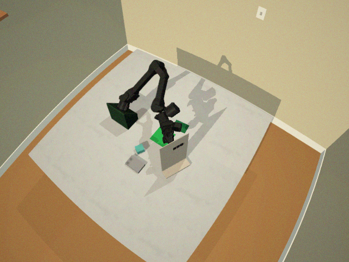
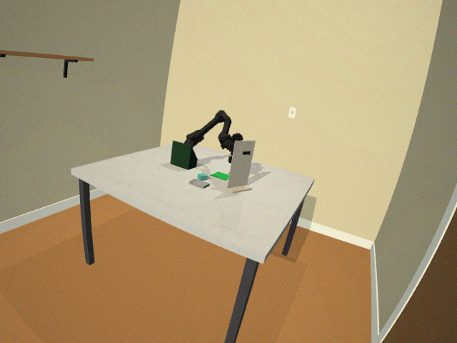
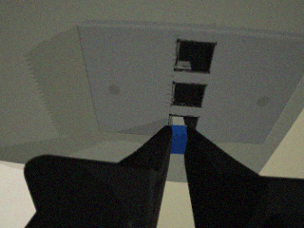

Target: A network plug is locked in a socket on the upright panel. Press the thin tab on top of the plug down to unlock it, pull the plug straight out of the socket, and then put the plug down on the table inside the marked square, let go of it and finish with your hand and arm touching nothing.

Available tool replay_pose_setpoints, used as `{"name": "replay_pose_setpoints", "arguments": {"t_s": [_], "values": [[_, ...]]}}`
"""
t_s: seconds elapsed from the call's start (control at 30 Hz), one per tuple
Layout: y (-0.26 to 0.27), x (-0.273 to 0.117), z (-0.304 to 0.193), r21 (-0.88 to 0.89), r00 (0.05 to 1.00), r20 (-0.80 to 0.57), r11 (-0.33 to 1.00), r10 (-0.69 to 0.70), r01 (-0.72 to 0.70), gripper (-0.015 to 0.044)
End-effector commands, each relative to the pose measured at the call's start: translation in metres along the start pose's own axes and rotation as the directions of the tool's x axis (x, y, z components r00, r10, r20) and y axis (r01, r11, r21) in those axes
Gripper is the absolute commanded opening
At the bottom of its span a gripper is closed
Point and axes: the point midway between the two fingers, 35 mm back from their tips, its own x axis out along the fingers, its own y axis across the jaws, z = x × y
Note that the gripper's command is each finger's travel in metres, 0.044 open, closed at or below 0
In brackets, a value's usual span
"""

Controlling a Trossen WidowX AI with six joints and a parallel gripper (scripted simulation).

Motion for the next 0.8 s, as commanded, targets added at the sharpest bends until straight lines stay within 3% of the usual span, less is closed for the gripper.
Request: {"name": "replay_pose_setpoints", "arguments": {"t_s": [0.0, 0.77], "values": [[0.0, 0.0, 0.001, -0.006, 1.0, 0.005, 1.0, 0.003, -0.003, 0.0], [0.0, -0.013, -0.003, -0.006, 1.0, 0.005, 1.0, 0.003, -0.003, 0.0]]}}
